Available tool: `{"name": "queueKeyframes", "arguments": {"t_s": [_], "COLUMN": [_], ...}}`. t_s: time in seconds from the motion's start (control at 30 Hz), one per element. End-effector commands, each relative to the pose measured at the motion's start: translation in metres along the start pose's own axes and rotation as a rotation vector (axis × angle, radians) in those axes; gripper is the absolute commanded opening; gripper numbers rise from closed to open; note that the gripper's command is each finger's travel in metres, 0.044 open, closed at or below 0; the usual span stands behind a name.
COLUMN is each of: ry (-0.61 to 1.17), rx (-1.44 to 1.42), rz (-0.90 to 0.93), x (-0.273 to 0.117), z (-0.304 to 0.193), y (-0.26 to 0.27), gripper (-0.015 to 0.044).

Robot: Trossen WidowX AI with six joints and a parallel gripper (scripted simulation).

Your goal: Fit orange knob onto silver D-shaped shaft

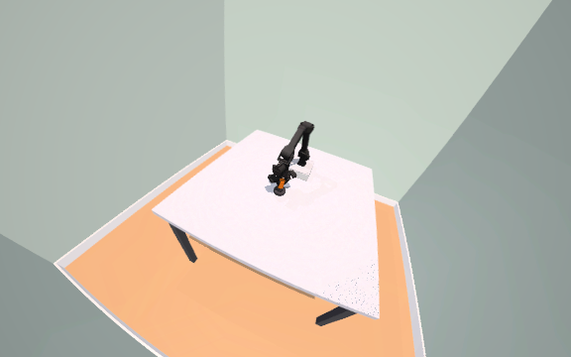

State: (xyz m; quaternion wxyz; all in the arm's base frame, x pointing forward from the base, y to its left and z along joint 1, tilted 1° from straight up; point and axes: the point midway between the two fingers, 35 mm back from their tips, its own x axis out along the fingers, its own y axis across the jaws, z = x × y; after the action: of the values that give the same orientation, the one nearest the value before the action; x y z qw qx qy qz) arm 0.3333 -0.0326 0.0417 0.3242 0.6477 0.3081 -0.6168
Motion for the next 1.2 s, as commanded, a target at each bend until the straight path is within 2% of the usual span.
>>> {"name": "queueKeyframes", "arguments": {"t_s": [0.0, 0.6, 1.17], "ry": [-0.001, 0.003, 0.003], "rx": [0.024, 0.070, 0.070], "rz": [-0.001, -0.001, -0.001], "x": [0.0037, 0.0078, 0.0078], "z": [0.0006, 0.0003, 0.0003], "y": [-0.0007, -0.0012, -0.0012], "gripper": [0.0000, 0.0000, 0.0440]}}
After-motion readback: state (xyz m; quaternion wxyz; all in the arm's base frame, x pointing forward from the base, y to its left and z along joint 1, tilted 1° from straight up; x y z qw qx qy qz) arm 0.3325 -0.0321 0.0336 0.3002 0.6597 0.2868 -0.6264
